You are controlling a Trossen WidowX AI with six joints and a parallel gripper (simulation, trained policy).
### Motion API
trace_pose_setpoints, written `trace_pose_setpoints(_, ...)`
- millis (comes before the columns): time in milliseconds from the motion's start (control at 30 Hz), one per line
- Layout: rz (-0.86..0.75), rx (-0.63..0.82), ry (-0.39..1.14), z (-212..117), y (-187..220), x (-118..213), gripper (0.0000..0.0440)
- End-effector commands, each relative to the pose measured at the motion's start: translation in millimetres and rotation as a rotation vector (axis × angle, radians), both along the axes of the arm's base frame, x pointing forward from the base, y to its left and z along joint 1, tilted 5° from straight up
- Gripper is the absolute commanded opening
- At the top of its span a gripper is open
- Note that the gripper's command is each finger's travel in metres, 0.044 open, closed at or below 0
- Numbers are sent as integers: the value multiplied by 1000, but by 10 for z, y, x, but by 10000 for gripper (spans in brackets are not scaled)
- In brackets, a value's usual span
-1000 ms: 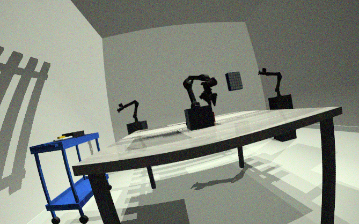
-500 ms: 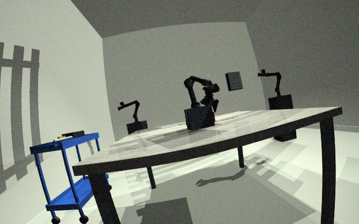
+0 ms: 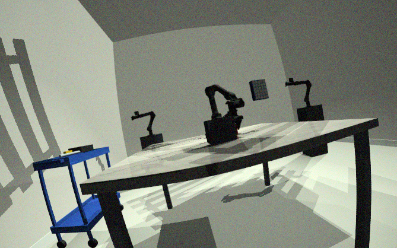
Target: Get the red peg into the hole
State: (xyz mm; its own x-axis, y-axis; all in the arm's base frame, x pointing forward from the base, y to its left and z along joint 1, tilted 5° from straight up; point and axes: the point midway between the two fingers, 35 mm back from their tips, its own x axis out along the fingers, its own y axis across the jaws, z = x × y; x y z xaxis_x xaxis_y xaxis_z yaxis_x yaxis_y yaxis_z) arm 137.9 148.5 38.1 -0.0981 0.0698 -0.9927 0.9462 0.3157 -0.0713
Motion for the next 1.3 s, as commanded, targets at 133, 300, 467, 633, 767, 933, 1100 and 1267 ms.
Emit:
trace_pose_setpoints(133,5,-8,-17,-121,43,75,169)
trace_pose_setpoints(300,23,7,-35,-132,105,144,51)
trace_pose_setpoints(467,29,38,-58,-60,191,218,0)
trace_pose_setpoints(633,17,95,-90,97,304,310,0)
trace_pose_setpoints(767,9,137,-122,250,378,389,0)
trace_pose_setpoints(933,6,181,-174,471,436,506,0)
trace_pose_setpoints(1100,9,208,-232,702,440,631,0)
trace_pose_setpoints(1267,12,218,-291,939,369,750,0)
